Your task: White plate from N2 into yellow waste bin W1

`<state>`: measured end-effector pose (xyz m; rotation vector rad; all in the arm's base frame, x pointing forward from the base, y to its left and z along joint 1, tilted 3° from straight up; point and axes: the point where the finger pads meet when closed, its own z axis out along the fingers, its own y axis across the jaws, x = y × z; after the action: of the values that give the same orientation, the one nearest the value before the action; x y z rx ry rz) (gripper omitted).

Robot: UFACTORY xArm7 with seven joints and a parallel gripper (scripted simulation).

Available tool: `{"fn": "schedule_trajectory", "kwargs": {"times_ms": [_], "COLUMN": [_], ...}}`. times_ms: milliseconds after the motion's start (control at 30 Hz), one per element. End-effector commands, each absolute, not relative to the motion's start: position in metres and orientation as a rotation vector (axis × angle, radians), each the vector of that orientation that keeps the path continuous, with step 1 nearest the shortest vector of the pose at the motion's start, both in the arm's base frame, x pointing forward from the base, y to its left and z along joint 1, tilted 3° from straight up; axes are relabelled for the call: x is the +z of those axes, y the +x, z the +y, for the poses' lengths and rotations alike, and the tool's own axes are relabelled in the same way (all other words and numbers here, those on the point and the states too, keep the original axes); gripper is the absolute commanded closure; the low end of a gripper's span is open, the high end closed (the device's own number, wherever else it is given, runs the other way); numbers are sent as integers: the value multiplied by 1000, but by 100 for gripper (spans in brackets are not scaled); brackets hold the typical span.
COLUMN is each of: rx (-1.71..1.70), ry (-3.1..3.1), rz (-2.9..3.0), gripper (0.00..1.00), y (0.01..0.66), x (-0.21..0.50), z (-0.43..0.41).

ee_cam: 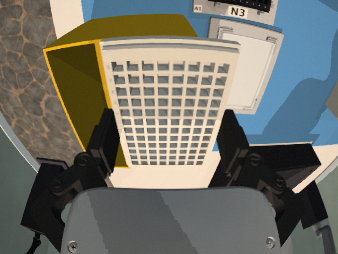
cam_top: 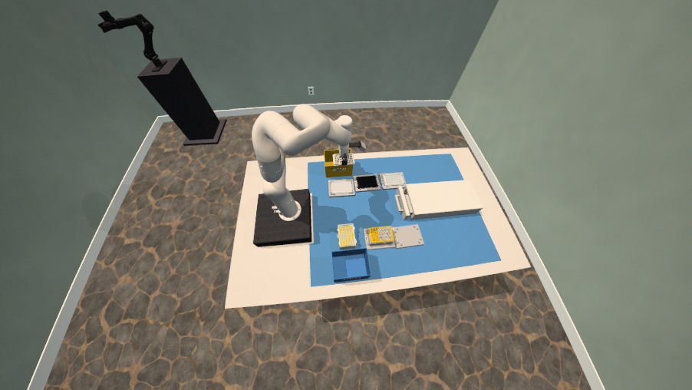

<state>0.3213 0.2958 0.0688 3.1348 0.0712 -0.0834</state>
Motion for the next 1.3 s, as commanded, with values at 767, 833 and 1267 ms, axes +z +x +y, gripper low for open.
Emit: {"fn": "schedule_trajectory", "kwargs": {"times_ms": [767,833,1267], "rx": [-78,-78,-78], "ry": [3137,3137,3137], "rz": [73,73,73], "gripper": [100,100,0], "y": [291,291,291], "x": [72,72,72], "z": [339,339,339]}}
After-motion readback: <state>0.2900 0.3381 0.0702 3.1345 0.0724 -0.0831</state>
